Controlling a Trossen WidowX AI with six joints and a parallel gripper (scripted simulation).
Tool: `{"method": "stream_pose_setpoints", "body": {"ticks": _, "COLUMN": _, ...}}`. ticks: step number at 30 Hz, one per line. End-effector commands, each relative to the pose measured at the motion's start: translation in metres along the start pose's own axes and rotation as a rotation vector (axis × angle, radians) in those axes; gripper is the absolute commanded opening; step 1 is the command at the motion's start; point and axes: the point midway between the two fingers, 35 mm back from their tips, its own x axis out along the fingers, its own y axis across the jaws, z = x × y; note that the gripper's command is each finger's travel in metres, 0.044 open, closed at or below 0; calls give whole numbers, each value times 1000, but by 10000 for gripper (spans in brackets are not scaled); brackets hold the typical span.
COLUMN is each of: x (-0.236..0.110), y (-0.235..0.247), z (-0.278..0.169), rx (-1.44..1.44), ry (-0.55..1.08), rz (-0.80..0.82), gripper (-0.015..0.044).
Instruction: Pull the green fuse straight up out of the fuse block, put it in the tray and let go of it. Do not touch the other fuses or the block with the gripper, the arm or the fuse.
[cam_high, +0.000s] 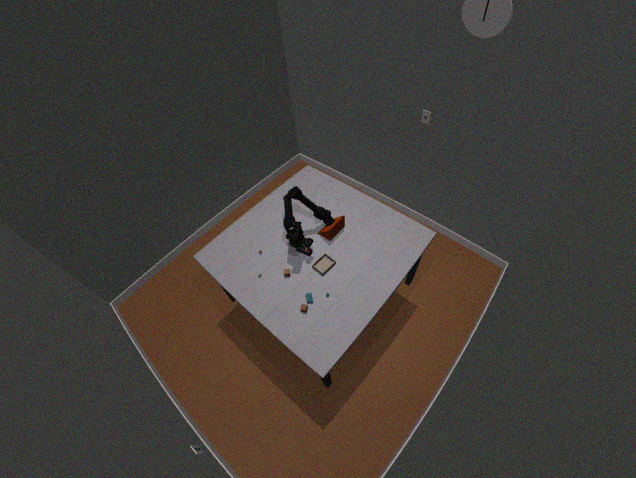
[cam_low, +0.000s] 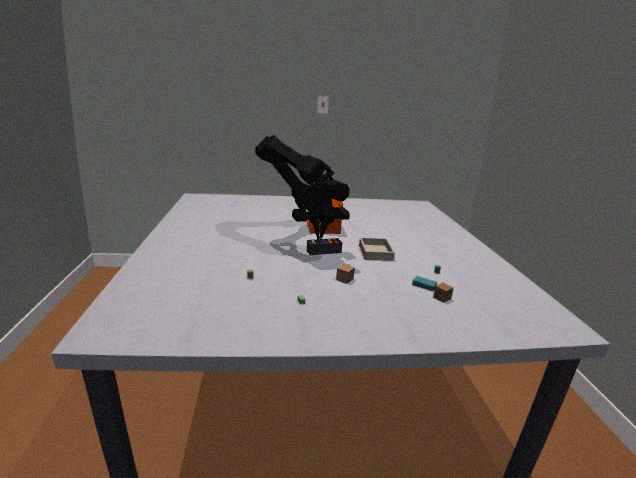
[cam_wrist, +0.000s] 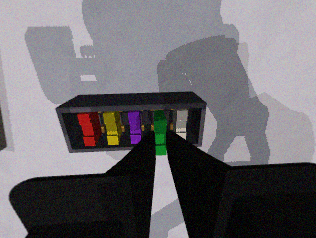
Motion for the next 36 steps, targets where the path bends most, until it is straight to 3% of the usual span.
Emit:
{"method": "stream_pose_setpoints", "body": {"ticks": 1, "x": -4, "y": 1, "z": 1, "rx": 4, "ry": -3, "rz": 5, "gripper": 0}}
{"method": "stream_pose_setpoints", "body": {"ticks": 36, "x": -21, "y": 1, "z": 0, "rx": 2, "ry": -3, "rz": 2, "gripper": 0}}
